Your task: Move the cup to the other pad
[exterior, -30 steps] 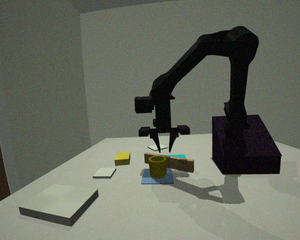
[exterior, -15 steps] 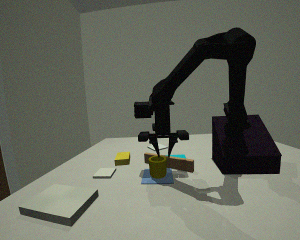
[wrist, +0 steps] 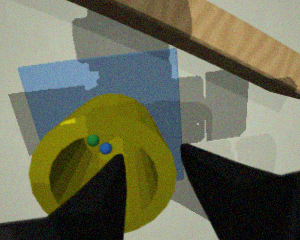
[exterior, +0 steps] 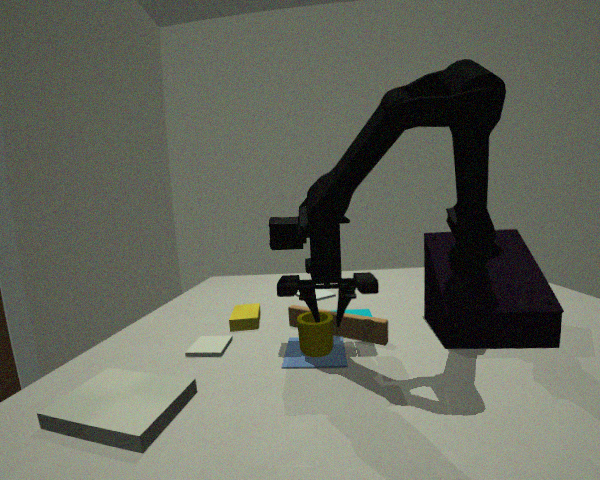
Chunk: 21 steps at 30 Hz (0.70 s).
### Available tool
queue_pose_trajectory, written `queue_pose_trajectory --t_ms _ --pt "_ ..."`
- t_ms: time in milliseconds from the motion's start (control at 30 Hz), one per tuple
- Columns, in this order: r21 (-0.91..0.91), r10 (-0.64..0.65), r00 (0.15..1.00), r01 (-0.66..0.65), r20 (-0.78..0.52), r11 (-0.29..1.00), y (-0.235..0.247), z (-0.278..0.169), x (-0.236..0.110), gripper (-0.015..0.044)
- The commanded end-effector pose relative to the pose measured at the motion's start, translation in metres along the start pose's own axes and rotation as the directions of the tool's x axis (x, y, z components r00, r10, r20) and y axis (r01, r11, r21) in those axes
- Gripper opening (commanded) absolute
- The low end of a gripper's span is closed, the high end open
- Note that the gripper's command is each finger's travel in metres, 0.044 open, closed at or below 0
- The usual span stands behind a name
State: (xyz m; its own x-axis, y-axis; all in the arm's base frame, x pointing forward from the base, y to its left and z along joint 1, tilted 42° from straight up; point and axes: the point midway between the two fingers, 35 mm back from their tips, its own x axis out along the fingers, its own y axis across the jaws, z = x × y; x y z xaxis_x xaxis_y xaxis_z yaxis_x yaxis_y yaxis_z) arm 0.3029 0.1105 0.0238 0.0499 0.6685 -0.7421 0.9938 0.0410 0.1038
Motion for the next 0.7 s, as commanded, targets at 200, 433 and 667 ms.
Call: queue_pose_trajectory --t_ms 200,433,667 --pt "0.008 -0.009 1.000 0.009 -0.004 1.000 -0.0044 -0.0005 0.0185 0.0167" --pt "0.008 -0.009 1.000 0.009 -0.004 1.000 -0.0045 -0.0005 0.0188 0.0167" --pt "0.003 -0.005 1.000 0.005 -0.004 1.000 -0.0028 -0.0006 0.0168 0.0120"
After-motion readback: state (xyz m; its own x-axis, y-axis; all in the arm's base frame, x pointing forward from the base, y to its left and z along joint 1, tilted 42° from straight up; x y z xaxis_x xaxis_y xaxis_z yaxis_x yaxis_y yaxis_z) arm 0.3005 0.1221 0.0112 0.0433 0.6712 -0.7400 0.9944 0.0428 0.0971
